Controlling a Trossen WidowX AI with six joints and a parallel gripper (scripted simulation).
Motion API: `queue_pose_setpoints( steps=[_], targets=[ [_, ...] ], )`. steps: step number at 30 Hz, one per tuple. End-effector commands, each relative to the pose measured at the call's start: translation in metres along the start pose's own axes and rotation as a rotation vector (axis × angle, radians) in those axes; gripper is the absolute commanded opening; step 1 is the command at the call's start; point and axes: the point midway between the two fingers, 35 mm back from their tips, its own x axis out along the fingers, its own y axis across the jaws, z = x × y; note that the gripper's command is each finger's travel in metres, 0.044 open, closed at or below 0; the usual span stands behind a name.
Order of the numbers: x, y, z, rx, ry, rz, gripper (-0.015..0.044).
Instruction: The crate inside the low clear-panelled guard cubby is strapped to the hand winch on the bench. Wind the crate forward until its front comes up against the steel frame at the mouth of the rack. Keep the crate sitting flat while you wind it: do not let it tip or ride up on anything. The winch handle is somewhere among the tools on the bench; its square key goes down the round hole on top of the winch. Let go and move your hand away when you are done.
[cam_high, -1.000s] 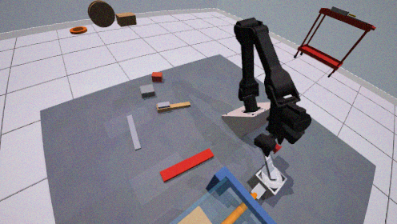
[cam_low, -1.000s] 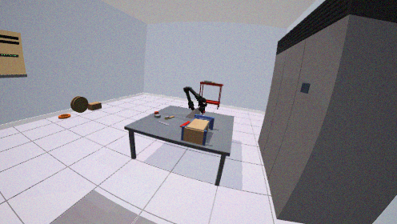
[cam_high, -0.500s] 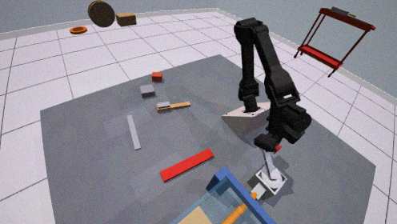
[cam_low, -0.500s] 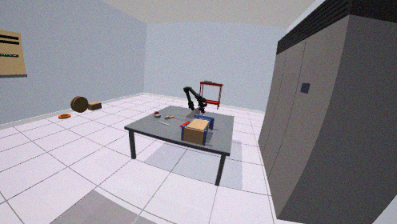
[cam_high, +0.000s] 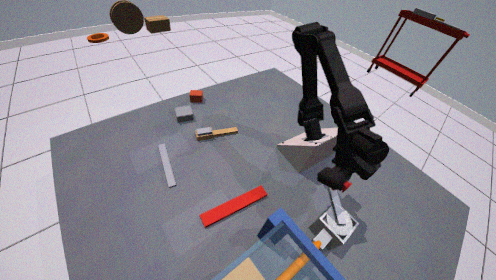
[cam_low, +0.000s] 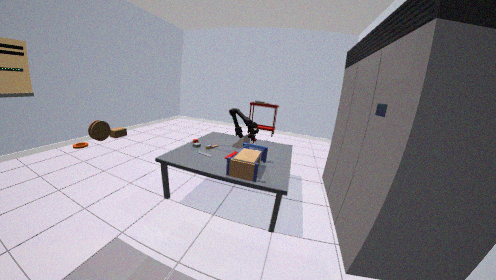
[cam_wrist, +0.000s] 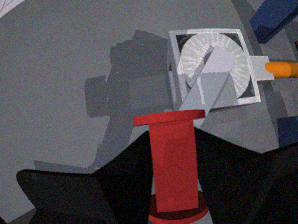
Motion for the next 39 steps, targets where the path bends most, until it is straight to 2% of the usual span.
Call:
queue_pose_setpoints(
  steps=[1,39],
  targets=[
    [0.002,0.0,-0.002,-0.004,0.004,-0.003,0.0],
    [-0.005,-0.031,-0.017,-0.003,0.006,-0.005,0.0]
  ],
)
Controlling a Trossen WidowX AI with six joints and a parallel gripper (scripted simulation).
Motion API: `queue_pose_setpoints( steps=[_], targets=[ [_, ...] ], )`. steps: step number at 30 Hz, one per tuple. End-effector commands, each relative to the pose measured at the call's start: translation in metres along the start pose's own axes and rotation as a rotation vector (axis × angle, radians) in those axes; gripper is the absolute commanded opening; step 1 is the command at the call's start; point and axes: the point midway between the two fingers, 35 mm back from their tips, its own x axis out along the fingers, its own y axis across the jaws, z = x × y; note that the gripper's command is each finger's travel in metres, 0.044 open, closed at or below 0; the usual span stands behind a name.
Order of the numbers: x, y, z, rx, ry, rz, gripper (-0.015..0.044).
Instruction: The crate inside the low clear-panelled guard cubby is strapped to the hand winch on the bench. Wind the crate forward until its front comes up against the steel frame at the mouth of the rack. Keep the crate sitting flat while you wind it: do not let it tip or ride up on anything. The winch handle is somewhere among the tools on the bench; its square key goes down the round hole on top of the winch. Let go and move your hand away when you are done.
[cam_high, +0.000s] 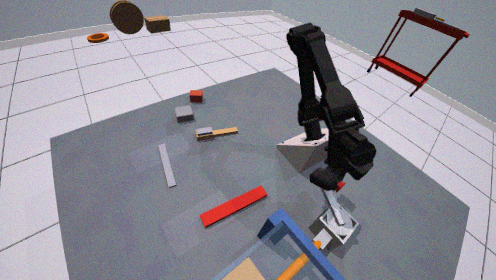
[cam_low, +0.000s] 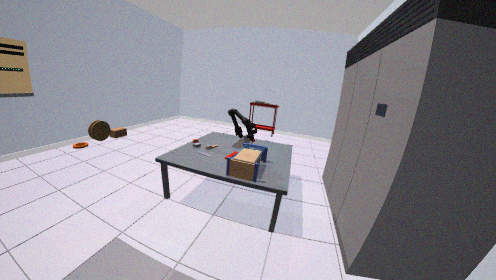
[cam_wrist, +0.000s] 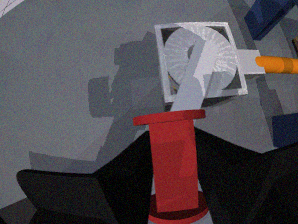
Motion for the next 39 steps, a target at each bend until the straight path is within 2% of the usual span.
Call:
queue_pose_setpoints(
  steps=[1,39],
  targets=[
    [-0.001,-0.012,-0.006,0.011,0.015,-0.024,0.0],
    [-0.004,-0.055,-0.011,0.012,0.017,-0.027,0.0]
  ],
)
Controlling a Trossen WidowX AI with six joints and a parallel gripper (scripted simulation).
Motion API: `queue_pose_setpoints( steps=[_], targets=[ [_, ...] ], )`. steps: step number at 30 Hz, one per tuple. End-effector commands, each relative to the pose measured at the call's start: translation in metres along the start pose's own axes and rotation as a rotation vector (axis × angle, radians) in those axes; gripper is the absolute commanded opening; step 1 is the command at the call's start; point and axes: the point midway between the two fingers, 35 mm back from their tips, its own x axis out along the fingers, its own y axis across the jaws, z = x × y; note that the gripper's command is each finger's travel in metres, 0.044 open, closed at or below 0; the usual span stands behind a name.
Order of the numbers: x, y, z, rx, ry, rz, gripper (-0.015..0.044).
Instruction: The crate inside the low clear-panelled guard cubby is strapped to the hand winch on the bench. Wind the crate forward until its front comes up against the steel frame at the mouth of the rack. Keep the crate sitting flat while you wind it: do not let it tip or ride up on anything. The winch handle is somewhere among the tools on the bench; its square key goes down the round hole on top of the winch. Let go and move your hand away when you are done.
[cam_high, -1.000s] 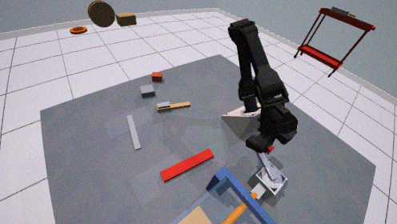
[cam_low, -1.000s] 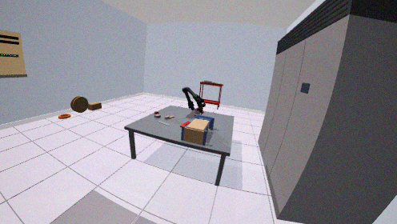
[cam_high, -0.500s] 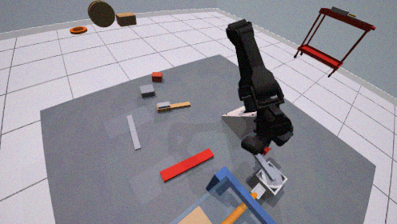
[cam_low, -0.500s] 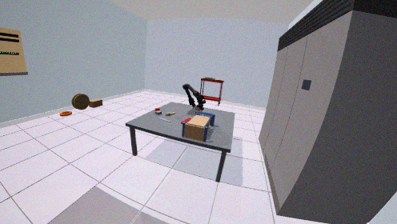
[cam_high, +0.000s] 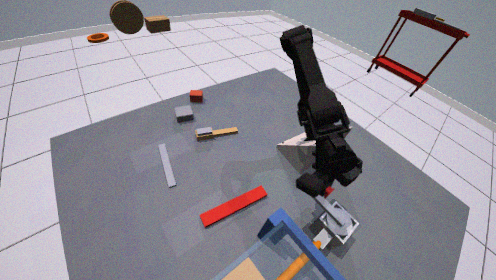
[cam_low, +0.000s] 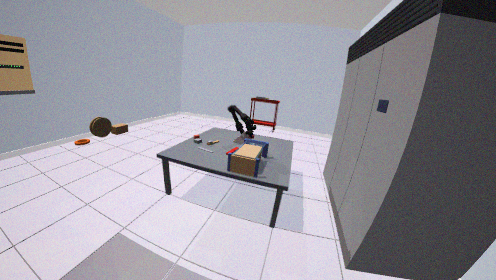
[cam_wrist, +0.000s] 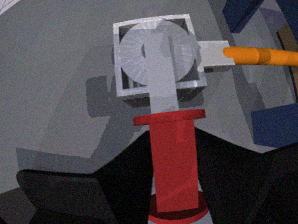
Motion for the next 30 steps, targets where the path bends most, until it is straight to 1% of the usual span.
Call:
queue_pose_setpoints(
  steps=[1,30],
  targets=[
    [0.002,-0.01,-0.001,0.005,0.007,-0.013,0.0],
    [0.005,-0.041,0.006,0.006,0.007,-0.015,0.0]
  ],
)
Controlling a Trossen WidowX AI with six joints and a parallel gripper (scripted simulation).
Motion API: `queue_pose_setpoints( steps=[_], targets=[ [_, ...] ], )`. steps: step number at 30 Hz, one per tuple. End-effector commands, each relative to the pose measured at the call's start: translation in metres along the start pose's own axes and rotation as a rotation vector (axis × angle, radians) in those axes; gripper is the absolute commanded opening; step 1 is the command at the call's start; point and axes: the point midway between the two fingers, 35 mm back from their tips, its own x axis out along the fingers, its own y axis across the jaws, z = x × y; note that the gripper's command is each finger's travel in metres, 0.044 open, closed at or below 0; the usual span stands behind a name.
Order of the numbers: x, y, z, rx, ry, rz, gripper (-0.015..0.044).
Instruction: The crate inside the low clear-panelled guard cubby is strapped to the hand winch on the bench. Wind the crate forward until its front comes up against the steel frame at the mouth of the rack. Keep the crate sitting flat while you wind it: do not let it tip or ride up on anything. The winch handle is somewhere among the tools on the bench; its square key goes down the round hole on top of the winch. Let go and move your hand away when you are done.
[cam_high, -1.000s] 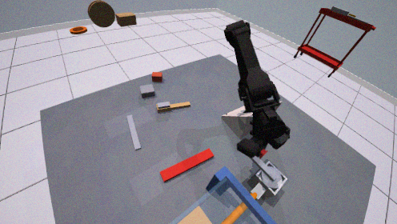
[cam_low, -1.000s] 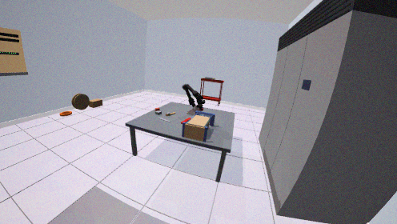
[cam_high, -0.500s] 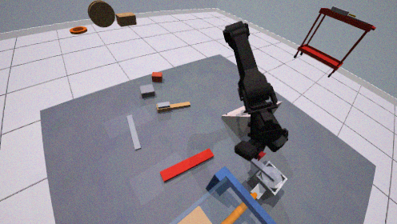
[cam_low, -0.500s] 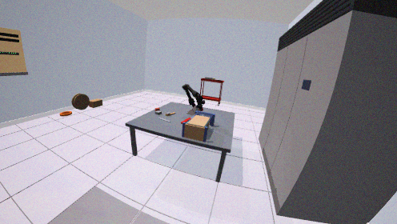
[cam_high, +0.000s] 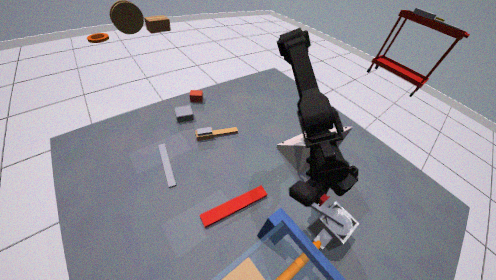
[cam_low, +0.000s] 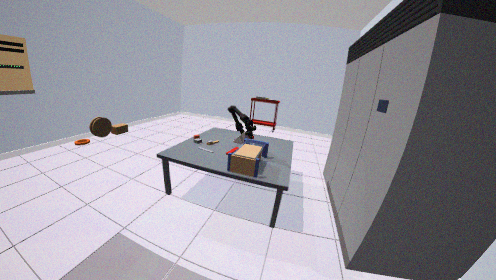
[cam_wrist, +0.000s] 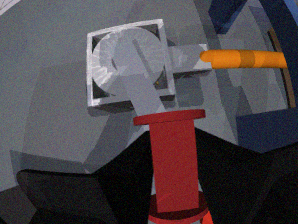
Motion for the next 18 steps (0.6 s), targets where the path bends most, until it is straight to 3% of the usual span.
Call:
queue_pose_setpoints(
  steps=[1,18],
  targets=[
    [0.003,-0.01,0.002,0.001,0.002,-0.013,0.0],
    [0.006,-0.026,0.01,0.002,0.001,-0.014,0.0]
  ],
)
